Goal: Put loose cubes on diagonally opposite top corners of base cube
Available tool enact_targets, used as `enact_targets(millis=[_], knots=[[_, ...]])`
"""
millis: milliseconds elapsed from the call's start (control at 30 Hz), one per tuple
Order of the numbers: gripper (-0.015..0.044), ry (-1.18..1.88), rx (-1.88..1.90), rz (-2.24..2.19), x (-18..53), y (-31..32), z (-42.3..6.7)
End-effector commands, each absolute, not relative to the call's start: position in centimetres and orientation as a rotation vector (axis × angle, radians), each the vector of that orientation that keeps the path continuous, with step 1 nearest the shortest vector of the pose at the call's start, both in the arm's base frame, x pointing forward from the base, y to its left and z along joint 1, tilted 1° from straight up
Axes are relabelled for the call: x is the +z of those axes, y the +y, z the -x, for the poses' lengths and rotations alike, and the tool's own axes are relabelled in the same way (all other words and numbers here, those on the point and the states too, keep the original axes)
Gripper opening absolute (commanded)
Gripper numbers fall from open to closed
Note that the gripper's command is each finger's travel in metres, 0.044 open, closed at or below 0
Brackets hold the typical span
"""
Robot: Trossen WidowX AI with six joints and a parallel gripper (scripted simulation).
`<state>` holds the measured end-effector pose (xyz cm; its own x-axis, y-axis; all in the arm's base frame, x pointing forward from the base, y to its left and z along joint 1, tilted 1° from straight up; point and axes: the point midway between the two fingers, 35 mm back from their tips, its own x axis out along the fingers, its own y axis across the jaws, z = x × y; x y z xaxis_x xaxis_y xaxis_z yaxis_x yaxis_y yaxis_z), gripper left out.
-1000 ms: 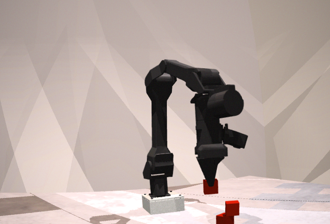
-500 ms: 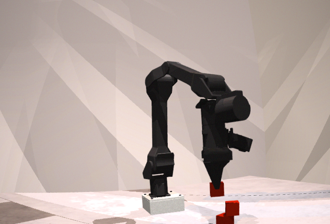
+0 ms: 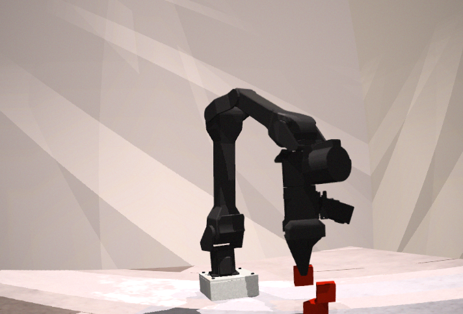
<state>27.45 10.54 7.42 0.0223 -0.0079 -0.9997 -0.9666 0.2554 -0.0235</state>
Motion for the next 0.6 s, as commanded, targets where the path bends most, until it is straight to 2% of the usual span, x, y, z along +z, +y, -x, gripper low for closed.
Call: enact_targets(millis=[0, 567], knots=[[0.0105, 1.314, 1.0, 1.026, 7.1, 10.5, -27.4], [0.0105, 1.313, 1.001, 1.027, 4.2, 10.6, -27.5]])
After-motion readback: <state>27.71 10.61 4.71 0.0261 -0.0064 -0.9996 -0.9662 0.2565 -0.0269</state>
